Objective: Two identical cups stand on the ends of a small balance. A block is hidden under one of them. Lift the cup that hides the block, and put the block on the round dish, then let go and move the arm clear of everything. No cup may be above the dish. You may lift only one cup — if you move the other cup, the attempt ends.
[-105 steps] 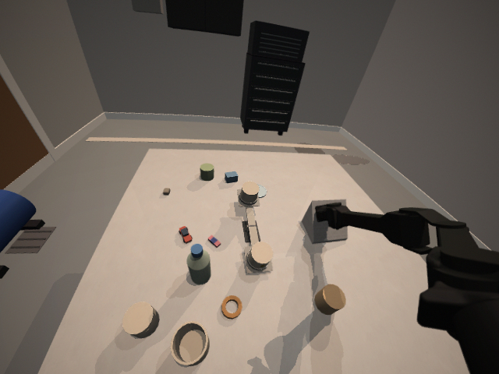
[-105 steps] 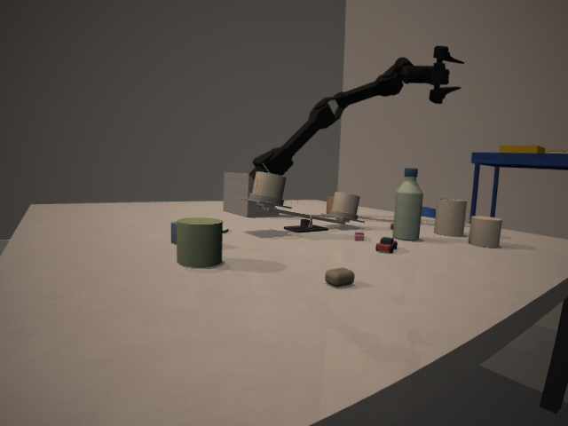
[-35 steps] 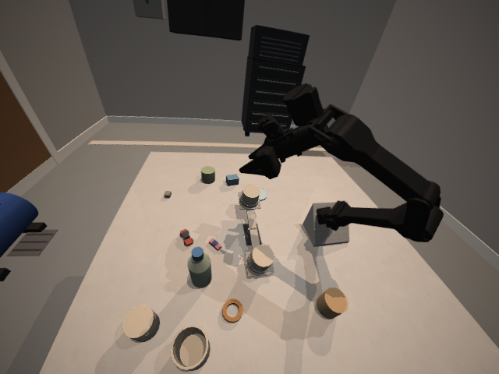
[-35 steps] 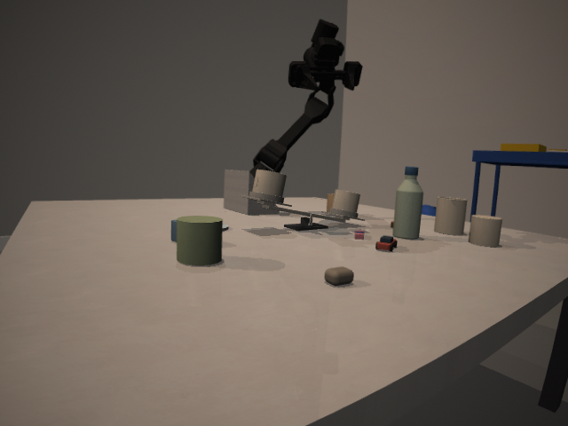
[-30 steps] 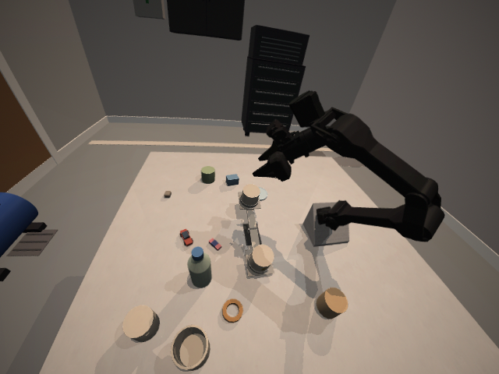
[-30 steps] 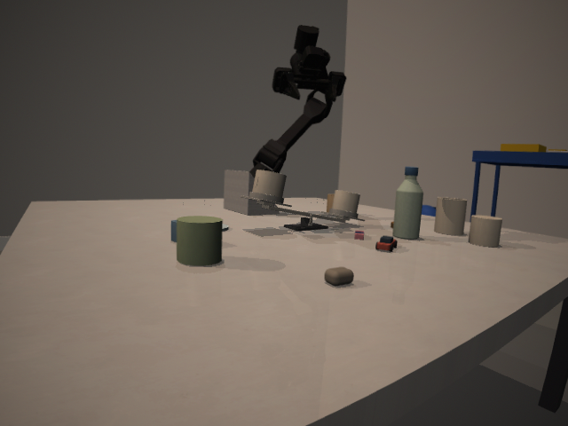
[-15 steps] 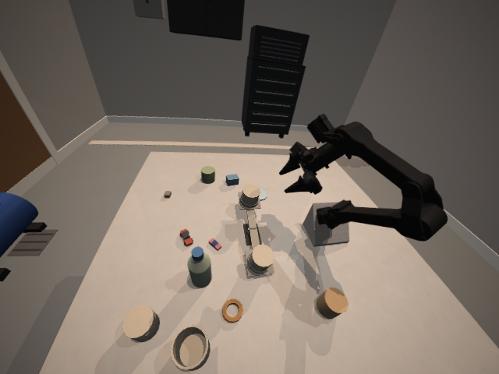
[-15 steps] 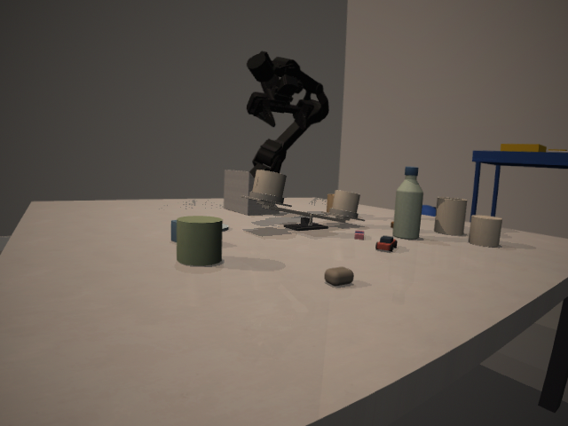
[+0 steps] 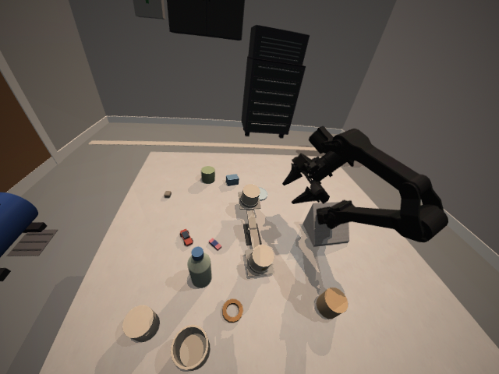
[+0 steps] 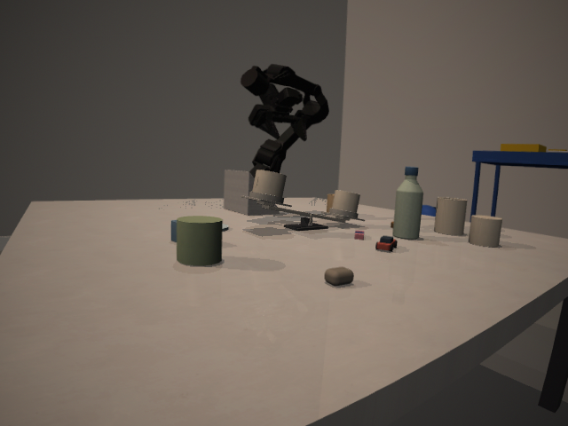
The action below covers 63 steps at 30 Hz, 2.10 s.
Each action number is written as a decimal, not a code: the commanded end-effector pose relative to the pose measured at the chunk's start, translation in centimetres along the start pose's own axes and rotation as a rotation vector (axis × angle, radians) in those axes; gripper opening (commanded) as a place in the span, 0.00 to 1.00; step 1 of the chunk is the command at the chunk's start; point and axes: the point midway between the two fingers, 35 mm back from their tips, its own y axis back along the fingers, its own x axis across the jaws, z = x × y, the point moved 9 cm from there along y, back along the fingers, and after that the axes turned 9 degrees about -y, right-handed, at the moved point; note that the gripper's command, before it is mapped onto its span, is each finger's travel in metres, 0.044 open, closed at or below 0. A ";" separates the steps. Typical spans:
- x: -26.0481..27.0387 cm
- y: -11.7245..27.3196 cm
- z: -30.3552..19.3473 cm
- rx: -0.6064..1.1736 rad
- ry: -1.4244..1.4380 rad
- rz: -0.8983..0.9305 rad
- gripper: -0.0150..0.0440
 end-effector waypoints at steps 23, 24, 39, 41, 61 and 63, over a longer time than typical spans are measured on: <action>4.6 -6.8 4.9 0.344 -0.678 -0.127 1.00; 4.9 -7.2 5.0 0.356 -0.706 -0.141 1.00; 9.6 -12.6 6.1 0.468 -1.115 -0.392 1.00; 10.4 -13.3 6.0 0.474 -1.166 -0.431 1.00; 14.4 -17.5 5.1 0.453 -1.482 -0.653 1.00; 14.3 -18.2 4.5 0.453 -1.483 -0.652 1.00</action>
